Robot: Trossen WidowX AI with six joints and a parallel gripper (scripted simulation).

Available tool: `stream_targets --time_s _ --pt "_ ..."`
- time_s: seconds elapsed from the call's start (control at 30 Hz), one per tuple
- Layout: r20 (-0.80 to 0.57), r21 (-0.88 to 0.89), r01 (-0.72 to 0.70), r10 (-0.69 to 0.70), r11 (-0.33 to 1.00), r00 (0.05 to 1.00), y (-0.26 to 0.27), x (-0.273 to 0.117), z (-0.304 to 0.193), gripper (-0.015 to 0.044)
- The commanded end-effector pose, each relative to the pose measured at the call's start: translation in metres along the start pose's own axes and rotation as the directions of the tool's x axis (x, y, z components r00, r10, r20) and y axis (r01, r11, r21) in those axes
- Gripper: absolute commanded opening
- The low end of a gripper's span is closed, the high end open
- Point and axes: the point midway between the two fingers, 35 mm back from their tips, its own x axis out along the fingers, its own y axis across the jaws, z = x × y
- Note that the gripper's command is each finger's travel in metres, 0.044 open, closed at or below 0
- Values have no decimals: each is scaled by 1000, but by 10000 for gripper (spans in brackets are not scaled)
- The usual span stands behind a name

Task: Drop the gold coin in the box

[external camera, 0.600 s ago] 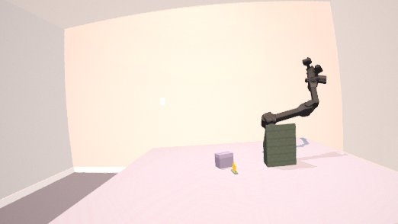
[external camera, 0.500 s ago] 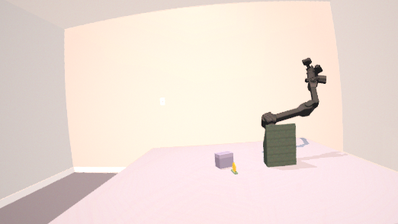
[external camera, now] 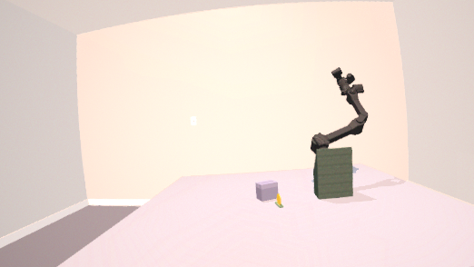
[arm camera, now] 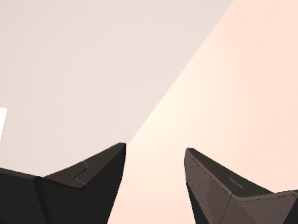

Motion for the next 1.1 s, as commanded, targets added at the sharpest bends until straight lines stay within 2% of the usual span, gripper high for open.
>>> stream_targets --time_s 0.0,0.27,0.53,0.8,1.07 --pt "-139 37 -54 58 998 989 24 21 -64 161" --pt "-389 100 -164 191 981 901 86 41 -186 161" --pt "-601 164 -291 330 942 728 164 27 -298 161" --pt "-750 255 -429 457 867 477 250 -20 -395 161" --pt "-819 380 -554 548 741 170 337 -100 -467 161"
